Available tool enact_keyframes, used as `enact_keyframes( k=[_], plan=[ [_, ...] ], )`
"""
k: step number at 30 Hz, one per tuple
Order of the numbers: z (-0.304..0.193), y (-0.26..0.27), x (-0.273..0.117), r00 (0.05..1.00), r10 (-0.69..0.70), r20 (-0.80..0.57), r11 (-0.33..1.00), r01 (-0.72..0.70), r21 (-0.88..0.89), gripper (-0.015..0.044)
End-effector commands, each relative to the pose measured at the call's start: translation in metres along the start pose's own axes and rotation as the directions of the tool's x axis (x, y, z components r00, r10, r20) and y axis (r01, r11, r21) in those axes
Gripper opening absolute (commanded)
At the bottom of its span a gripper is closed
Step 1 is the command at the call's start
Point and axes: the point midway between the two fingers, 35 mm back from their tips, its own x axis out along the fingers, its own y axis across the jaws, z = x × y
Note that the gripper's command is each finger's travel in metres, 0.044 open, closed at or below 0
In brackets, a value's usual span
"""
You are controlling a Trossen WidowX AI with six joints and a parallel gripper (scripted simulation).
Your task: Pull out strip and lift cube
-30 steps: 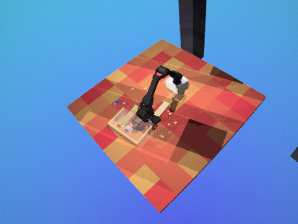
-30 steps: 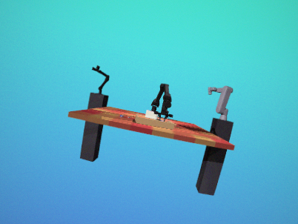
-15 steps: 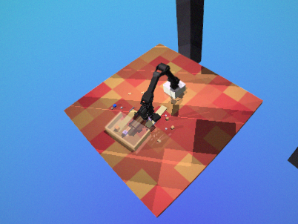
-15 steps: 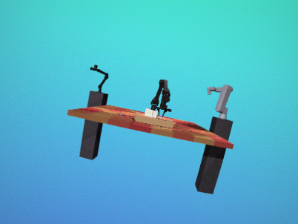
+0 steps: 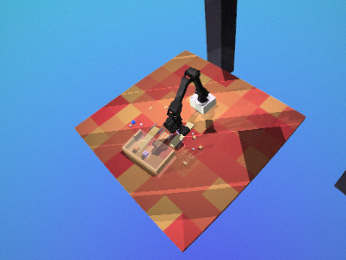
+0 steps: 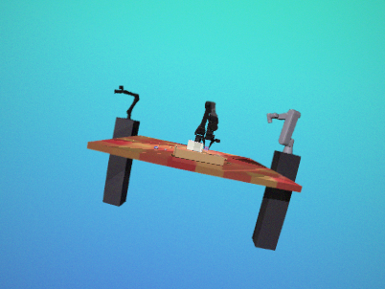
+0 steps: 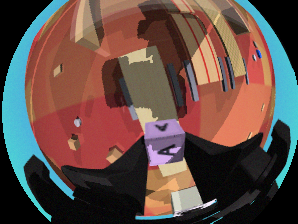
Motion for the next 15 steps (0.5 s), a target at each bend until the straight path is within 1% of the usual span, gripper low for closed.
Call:
enact_keyframes(
  k=[1, 6, 11, 15],
  plan=[
    [-0.015, -0.004, 0.000, 1.000, -0.001, 0.001, 1.000, 0.001, -0.004, 0.0000],
    [-0.024, -0.007, 0.000, 1.000, -0.002, 0.001, 1.000, 0.002, -0.004, 0.0000],
    [-0.024, -0.006, -0.030, 1.000, -0.002, 0.001, 1.000, 0.002, -0.004, 0.0000],
    [-0.024, -0.006, -0.035, 1.000, -0.002, 0.001, 1.000, 0.002, -0.004, 0.0000]
  ],
)
